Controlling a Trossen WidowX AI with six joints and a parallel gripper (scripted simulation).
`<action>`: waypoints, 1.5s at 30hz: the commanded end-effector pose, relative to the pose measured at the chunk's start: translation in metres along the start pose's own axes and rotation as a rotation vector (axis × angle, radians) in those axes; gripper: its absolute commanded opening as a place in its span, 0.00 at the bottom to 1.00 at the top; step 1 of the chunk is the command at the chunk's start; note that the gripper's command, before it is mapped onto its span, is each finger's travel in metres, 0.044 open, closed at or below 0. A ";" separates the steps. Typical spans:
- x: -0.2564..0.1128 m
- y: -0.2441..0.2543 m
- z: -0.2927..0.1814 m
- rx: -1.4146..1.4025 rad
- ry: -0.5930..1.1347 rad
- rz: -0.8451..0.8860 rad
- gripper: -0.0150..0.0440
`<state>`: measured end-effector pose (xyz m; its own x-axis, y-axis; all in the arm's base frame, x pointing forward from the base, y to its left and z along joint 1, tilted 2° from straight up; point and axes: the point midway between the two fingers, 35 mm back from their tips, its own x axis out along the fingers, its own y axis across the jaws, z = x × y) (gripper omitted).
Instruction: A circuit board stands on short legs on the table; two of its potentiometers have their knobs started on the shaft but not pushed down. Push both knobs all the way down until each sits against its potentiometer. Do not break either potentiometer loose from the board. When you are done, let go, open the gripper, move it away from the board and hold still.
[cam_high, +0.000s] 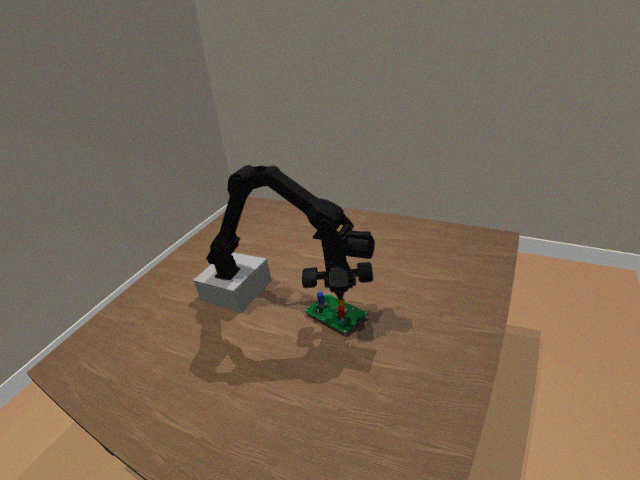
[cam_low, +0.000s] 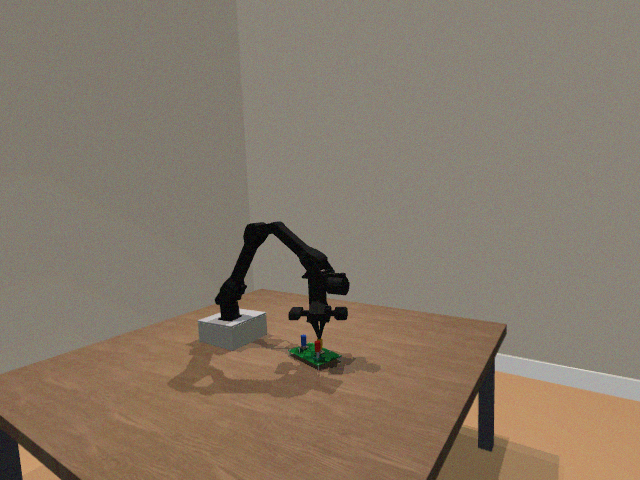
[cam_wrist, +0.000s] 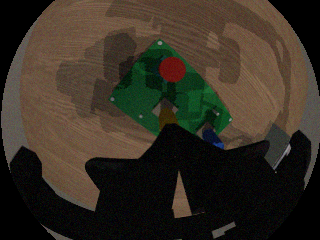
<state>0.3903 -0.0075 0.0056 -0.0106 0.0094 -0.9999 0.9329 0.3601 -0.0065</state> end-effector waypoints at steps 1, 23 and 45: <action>0.005 0.001 0.001 0.004 -0.002 0.000 0.25; -0.002 0.002 0.001 0.004 -0.002 0.000 0.25; -0.016 -0.005 -0.002 0.000 0.001 -0.002 0.70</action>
<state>0.3908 -0.0074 0.0196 -0.0127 0.0094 -0.9999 0.9329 0.3600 -0.0084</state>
